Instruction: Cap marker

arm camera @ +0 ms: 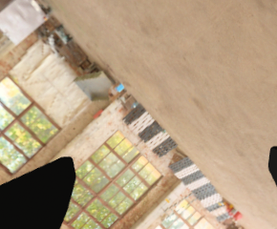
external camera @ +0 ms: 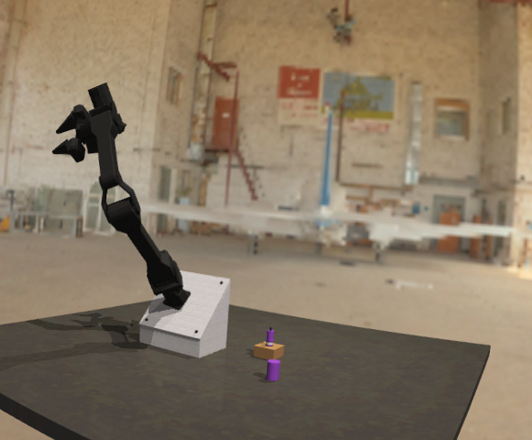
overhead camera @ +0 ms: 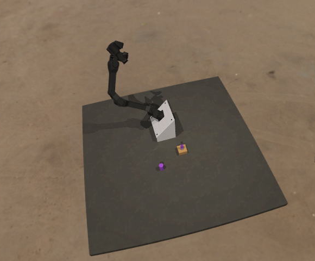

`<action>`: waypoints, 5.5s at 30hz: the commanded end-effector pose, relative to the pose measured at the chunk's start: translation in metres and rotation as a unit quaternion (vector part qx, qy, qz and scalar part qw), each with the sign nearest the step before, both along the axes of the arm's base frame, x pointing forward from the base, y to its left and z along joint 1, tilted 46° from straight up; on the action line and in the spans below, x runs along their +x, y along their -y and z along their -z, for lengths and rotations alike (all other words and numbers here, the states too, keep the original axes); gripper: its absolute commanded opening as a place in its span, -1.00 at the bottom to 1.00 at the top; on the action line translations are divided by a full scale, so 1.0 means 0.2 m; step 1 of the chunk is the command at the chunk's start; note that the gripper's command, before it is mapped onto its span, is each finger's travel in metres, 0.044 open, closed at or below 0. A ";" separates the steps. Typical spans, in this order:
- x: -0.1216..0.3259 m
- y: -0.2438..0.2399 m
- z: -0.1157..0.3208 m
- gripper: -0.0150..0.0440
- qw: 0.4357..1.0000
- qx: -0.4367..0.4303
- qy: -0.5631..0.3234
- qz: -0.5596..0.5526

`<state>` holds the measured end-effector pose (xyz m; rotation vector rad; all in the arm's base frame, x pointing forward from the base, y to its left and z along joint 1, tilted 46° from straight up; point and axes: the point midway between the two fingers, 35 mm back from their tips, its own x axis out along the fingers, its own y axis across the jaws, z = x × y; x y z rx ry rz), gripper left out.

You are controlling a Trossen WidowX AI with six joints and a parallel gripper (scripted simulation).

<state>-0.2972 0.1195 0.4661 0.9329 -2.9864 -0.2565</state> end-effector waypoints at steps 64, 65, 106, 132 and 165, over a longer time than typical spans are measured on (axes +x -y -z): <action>3.06 -0.60 1.70 0.39 0.324 -0.151 0.691 0.629; 3.10 -0.53 1.72 0.39 0.311 -0.163 0.702 0.620; 3.36 0.86 2.08 0.39 0.168 -0.383 0.834 0.360; 3.38 1.01 2.22 0.39 0.167 -0.383 0.834 0.360; 3.37 0.91 2.13 -0.49 0.168 -0.383 0.834 0.360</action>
